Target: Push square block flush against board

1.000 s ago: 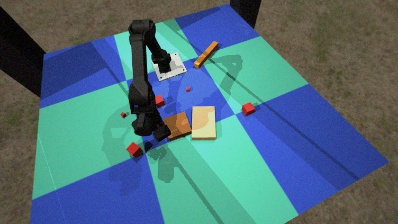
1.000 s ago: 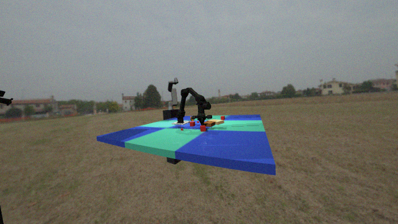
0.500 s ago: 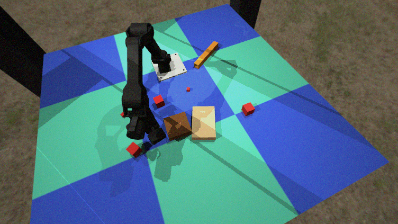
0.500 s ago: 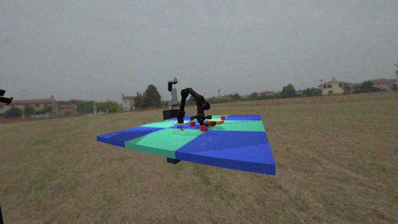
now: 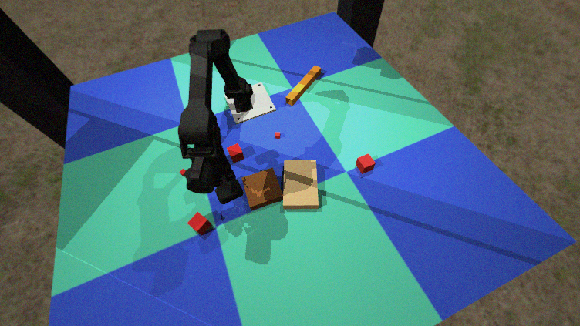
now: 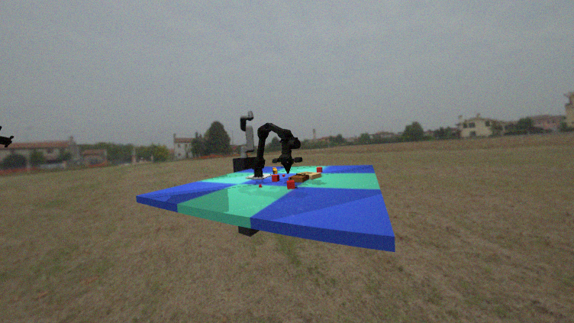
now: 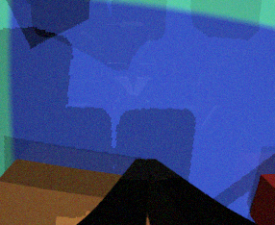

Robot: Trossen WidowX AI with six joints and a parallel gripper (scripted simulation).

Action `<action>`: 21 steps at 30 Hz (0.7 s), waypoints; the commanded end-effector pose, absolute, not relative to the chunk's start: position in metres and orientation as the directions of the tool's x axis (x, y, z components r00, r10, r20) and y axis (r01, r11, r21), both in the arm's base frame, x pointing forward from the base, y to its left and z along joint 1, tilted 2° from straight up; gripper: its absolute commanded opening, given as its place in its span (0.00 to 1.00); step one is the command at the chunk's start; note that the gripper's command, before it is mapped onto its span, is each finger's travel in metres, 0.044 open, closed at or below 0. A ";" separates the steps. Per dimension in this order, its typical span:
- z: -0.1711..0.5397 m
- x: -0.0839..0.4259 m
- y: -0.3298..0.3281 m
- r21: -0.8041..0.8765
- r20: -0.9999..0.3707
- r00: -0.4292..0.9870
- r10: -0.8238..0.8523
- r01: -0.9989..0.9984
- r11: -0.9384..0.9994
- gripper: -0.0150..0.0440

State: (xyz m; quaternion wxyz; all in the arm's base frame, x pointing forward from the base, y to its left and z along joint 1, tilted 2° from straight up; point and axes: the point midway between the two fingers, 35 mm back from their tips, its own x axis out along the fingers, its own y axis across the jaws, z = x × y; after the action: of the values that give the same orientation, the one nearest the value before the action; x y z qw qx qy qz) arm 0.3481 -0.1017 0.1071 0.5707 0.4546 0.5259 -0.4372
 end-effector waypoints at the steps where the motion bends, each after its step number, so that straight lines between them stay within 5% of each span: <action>1: 0.105 0.339 -0.090 0.059 -0.998 0.062 -0.018 0.989 0.132 0.25; 21: 0.050 0.342 -0.086 0.061 -0.998 0.062 -0.017 0.997 0.056 0.25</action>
State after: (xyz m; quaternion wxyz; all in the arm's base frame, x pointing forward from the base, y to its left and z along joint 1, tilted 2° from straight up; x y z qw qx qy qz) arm 0.3424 -0.0881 0.0522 0.5358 0.4957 0.4926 -0.4740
